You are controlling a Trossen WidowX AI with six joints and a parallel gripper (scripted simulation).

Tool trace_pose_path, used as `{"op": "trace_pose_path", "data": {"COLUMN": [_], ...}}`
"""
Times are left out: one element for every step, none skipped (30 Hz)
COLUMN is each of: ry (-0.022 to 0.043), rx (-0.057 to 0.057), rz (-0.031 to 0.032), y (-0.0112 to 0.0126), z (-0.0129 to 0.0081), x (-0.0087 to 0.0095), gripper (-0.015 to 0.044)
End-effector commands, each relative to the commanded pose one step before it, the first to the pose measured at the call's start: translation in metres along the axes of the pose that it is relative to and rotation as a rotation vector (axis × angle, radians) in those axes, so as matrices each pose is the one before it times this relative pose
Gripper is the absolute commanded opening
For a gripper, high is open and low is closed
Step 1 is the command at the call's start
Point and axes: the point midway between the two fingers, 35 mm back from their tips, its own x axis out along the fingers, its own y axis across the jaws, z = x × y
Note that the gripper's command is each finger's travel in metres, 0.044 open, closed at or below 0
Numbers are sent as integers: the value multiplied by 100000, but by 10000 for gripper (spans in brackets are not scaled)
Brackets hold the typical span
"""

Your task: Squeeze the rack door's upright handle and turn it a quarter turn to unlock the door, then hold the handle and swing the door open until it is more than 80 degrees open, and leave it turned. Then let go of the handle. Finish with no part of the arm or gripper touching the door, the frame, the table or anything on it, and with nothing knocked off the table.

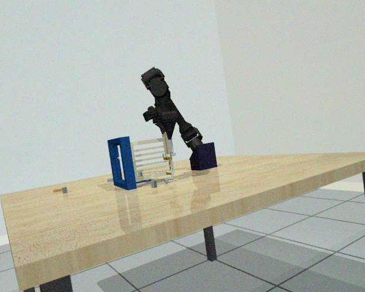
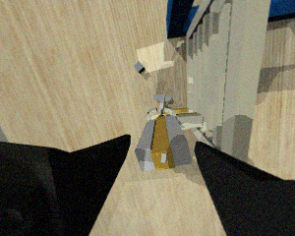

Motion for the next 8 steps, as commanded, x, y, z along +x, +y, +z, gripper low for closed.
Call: {"op": "trace_pose_path", "data": {"ry": [96,-18,-18,-18,-18,-18,-18,-18], "rx": [352,-58,-58,-58,-58,-58,-58,-58], "rz": [426,13,13,13,13,13,13,13], "y": [97,4,4,3,3,2,2,1], "z": [49,0,0,-1,-1,-1,-2,-2], "x": [-629,-123,-123,-123,-123,-123,-123,-123], "gripper": [299,299,299,299,299,299,299,299]}}
